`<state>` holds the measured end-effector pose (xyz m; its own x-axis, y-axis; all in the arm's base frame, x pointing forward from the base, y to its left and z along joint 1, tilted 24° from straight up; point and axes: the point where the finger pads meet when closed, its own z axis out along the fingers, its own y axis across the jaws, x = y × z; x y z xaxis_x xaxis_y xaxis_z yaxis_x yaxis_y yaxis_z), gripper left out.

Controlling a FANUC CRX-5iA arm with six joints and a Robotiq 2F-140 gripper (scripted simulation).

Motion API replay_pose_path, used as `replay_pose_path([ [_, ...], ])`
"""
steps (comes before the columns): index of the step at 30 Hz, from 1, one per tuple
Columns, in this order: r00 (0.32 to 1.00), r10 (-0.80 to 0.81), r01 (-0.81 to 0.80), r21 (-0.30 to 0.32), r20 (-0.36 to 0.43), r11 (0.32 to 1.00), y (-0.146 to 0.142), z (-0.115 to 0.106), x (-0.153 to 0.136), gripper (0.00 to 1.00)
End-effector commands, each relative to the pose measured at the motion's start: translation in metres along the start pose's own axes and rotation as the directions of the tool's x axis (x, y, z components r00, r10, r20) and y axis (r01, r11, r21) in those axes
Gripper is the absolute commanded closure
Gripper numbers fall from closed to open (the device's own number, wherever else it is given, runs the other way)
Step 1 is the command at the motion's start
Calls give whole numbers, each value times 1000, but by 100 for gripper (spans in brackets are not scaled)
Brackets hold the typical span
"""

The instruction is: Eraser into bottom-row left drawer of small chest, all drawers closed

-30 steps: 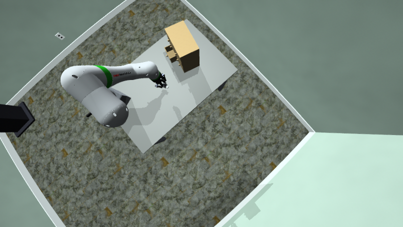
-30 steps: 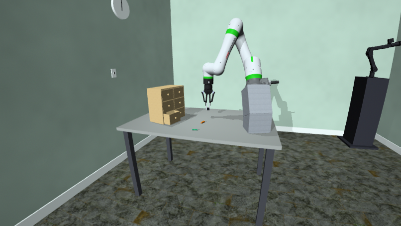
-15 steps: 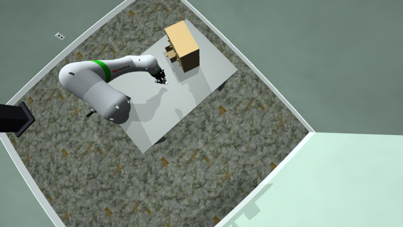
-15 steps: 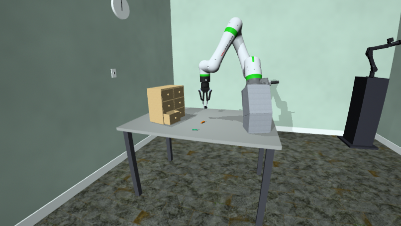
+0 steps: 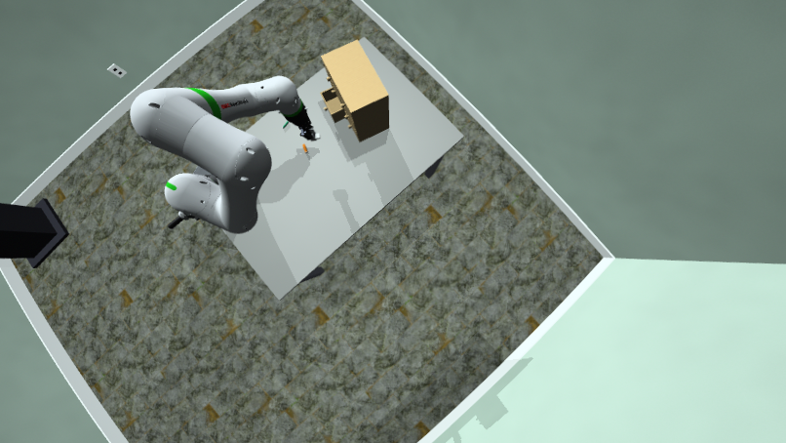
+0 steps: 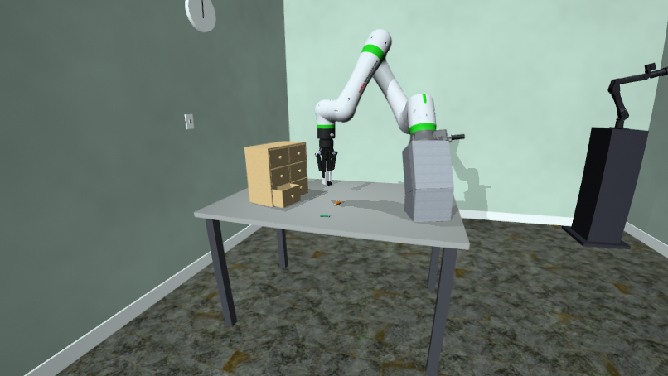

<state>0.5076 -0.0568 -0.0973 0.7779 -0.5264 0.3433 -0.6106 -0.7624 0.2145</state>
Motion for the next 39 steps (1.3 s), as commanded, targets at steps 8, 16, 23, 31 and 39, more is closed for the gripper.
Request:
replay_pose_path([
  [8,955,-295,295,-5,14,956,-79,1,-38,89],
  [16,928,-372,372,-6,13,928,-99,0,-51,89],
  [23,928,-372,372,-7,13,928,-99,-19,-50,89],
  [31,928,-372,372,-7,13,928,-100,-33,-49,89],
  [39,928,-371,372,-7,9,928,-100,-33,-49,89],
])
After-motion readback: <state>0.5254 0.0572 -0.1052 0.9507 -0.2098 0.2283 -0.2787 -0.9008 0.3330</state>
